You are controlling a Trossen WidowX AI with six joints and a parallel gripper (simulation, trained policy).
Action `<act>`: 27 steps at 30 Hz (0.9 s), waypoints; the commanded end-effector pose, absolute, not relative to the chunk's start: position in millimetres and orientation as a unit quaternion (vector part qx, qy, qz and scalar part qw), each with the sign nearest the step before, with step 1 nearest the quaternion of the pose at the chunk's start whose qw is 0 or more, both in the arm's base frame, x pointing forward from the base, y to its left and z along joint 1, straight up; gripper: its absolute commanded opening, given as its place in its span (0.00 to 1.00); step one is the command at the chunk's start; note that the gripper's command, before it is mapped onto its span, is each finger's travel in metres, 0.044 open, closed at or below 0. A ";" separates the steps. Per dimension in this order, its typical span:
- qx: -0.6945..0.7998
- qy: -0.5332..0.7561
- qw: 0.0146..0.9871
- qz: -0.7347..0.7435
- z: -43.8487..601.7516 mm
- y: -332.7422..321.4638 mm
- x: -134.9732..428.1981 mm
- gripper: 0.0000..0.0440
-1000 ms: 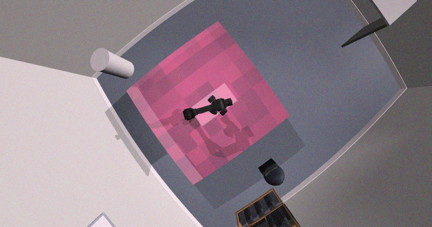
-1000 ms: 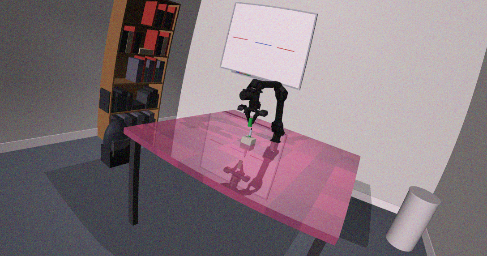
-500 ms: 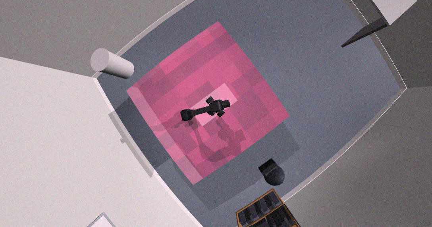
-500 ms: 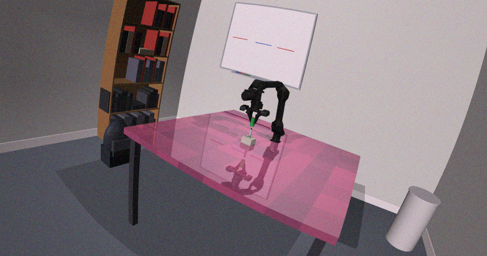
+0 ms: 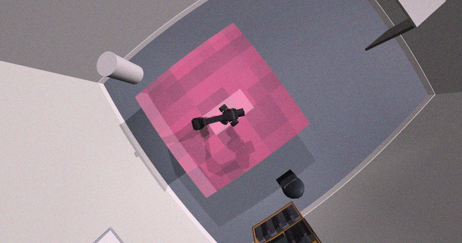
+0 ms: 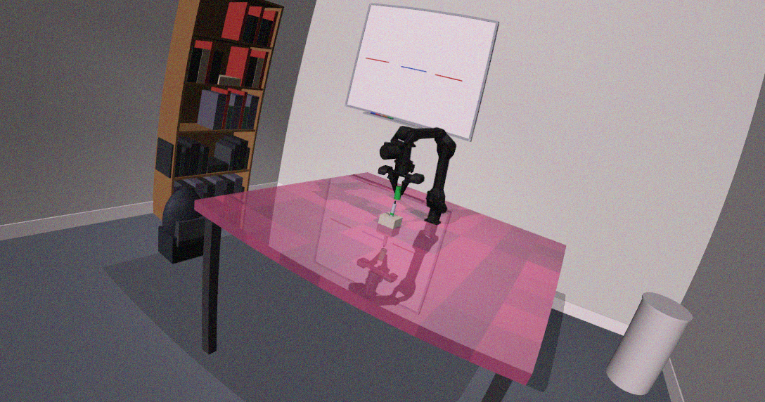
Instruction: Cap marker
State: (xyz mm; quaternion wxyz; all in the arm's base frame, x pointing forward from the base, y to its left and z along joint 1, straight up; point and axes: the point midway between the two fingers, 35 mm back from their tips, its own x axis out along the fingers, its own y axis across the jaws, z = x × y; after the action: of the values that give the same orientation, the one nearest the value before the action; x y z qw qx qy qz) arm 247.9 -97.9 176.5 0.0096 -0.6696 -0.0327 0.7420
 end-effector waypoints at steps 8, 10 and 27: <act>-0.670 -0.020 0.021 0.741 166.8 -99.6 245.1 0.00; -0.670 -0.018 0.022 0.742 164.6 -100.0 244.8 0.00; -0.663 -0.023 0.035 0.748 133.9 -100.4 246.7 0.00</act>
State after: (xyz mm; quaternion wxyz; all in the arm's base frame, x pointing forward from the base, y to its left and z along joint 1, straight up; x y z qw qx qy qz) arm 244.7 -100.2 148.6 0.0295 -0.6690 -0.0198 0.7424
